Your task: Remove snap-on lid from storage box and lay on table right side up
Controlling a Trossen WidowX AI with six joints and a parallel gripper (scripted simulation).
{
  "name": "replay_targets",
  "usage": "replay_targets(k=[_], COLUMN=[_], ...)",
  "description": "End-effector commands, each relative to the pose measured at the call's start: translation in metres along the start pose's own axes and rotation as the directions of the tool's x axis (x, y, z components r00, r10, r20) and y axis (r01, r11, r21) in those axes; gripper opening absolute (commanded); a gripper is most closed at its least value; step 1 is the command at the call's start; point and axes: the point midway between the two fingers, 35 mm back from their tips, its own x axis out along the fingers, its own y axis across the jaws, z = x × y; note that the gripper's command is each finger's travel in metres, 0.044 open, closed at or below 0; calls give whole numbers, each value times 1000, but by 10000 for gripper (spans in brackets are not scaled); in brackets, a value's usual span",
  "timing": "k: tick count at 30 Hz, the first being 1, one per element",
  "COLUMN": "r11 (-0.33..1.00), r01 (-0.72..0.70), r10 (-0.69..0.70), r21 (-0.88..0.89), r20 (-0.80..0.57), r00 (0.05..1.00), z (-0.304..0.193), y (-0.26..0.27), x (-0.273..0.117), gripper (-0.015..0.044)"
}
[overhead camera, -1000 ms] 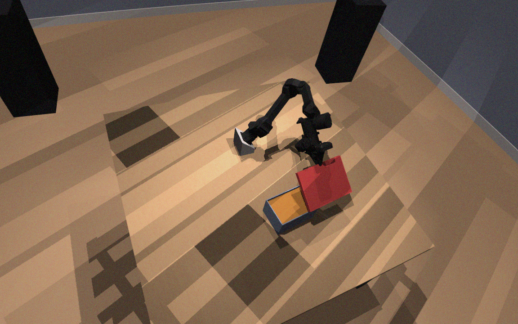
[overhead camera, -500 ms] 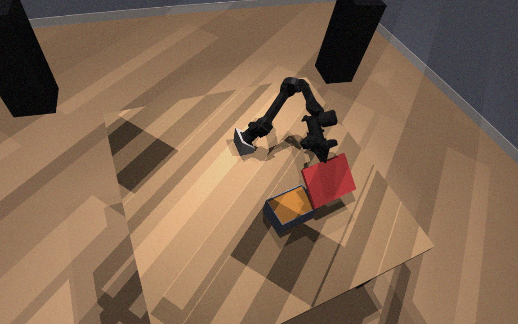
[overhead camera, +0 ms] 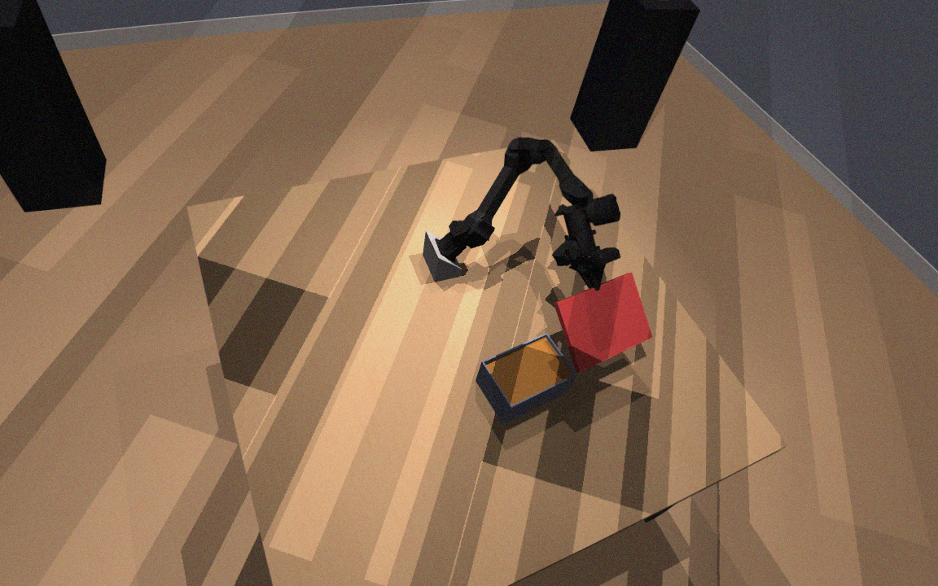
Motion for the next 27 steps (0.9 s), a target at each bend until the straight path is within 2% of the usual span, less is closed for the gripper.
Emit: replay_targets(k=[1, 27], r11=[1000, 1000], r01=[-18, -20], r10=[18, 20], r21=[-4, -3], r20=[1, -1], r00=[1000, 1000], z=[-10, -62], y=[3, 0], x=[-4, -9], gripper=[0, 0])
